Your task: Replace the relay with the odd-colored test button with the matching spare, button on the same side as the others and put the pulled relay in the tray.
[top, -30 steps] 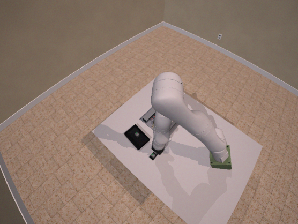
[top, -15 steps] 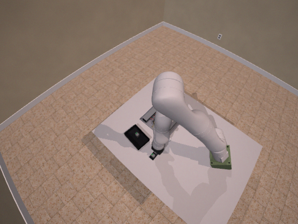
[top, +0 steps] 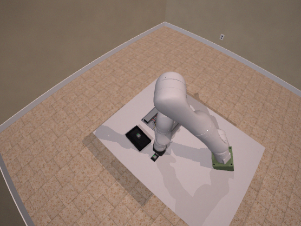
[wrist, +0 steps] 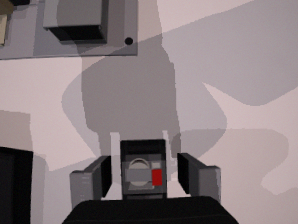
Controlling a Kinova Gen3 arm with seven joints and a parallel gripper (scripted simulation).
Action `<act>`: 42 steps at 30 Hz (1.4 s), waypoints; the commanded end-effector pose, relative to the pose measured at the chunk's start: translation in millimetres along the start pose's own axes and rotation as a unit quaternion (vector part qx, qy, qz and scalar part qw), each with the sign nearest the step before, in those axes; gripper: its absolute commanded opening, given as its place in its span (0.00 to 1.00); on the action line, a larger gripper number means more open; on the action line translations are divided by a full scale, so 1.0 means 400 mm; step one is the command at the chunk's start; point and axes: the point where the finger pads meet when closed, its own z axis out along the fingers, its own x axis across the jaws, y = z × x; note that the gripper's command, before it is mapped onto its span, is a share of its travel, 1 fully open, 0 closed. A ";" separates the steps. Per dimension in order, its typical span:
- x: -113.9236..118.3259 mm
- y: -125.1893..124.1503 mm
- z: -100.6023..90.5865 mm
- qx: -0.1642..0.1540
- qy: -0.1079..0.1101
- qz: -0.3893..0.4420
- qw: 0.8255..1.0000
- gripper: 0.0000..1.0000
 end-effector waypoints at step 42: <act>-0.002 0.000 -0.002 0.000 -0.001 0.000 1.000 0.00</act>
